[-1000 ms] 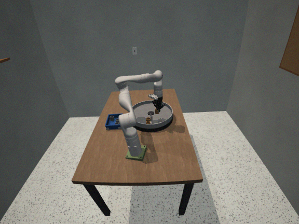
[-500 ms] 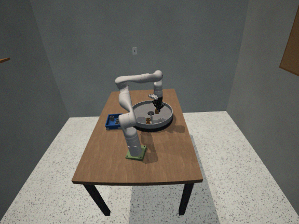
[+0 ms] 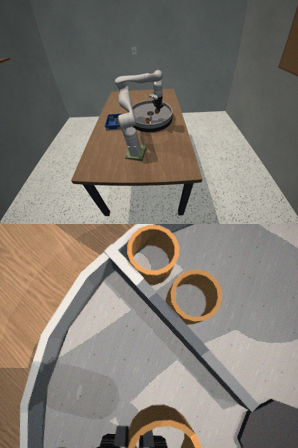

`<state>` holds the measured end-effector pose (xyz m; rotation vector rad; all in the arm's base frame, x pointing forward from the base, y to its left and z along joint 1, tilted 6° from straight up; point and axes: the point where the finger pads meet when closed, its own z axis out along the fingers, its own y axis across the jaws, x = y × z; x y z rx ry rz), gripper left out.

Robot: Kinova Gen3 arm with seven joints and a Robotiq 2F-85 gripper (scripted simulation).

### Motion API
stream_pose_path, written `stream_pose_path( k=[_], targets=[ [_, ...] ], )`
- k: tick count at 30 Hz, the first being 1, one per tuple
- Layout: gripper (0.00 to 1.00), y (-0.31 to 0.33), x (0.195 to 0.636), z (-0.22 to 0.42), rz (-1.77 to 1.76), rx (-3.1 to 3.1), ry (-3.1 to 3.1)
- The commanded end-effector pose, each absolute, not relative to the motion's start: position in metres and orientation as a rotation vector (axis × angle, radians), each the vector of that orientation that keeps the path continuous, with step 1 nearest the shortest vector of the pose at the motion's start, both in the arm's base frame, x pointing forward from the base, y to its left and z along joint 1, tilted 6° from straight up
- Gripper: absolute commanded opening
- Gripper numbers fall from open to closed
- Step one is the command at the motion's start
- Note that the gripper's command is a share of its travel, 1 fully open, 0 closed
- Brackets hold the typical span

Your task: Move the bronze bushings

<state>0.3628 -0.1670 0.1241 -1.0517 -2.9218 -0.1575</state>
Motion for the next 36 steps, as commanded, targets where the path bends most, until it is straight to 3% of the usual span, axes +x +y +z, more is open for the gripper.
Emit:
stream_pose_path(
  k=[1, 36],
  targets=[
    [0.0, -0.17, 0.3645, 0.1232, -0.152, -1.042, -2.93],
    [0.0, -0.1686, 0.3628, 0.1175, -0.155, -1.049, -2.925]
  ],
)
